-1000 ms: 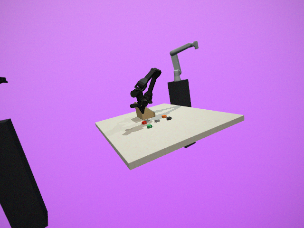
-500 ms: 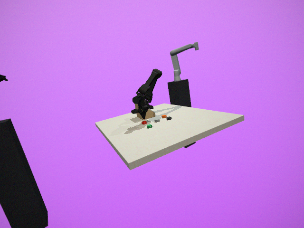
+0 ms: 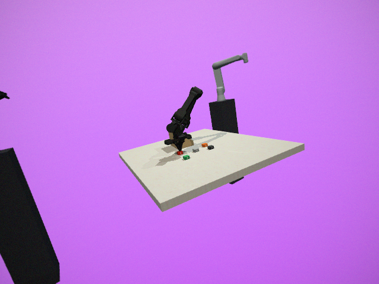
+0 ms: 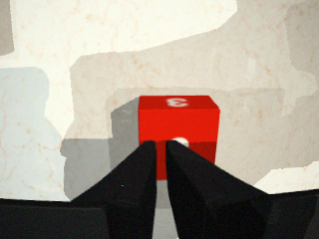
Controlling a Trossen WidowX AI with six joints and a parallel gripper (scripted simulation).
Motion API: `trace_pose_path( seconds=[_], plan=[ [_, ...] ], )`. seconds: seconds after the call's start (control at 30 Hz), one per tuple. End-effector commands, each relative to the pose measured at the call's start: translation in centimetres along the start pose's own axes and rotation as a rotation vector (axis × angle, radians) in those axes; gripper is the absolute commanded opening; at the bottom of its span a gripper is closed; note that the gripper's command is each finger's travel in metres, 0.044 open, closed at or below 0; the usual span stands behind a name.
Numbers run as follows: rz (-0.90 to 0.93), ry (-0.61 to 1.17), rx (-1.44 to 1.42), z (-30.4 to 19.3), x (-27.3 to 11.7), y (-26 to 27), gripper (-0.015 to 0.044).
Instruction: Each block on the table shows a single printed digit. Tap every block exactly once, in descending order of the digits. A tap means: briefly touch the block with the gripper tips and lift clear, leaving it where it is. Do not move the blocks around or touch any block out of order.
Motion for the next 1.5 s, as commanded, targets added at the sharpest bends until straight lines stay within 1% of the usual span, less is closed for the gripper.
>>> trace_pose_path(
  seconds=[0.0,0.1,0.23,0.4,0.43,0.53,0.6,0.87,0.93,1.03,1.1,1.33,1.4,1.47],
  plan=[
    [0.007,0.003,0.007,-0.2,0.4,0.1,0.002],
    [0.007,0.003,0.007,-0.2,0.4,0.1,0.002],
    [0.005,0.003,0.007,-0.1,-2.4,0.0,0.002],
    [0.005,0.003,0.007,-0.1,-2.9,0.0,0.002],
    [0.004,0.003,0.008,0.0,-3.9,-0.1,0.002],
    [0.002,0.004,0.008,0.0,-9.3,-0.2,0.002],
    [0.003,0.004,0.008,-0.1,-10.7,-0.1,0.002],
    [0.002,0.004,0.008,0.1,-10.7,0.2,0.002],
    [-0.002,0.003,0.009,1.4,-10.8,2.0,0.002],
    [0.001,0.002,0.009,4.0,-10.8,6.8,0.002],
    [0.007,0.003,0.007,4.8,-10.7,9.0,0.002],
    [0.008,0.003,0.007,4.9,-10.7,9.3,0.002],
    [0.007,0.003,0.007,5.1,-9.7,9.3,0.002],
    [0.006,0.002,0.007,5.2,-6.6,9.2,0.002]
  ],
)
Point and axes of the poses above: the point midway between the two fingers, 35 mm back from their tips, its own x axis out along the fingers, its own y axis across the jaws, z = x × y, the point moved 4 cm from there along -x, back along the fingers, and after that the axes turned 4 degrees about x, right-handed, at the moved point
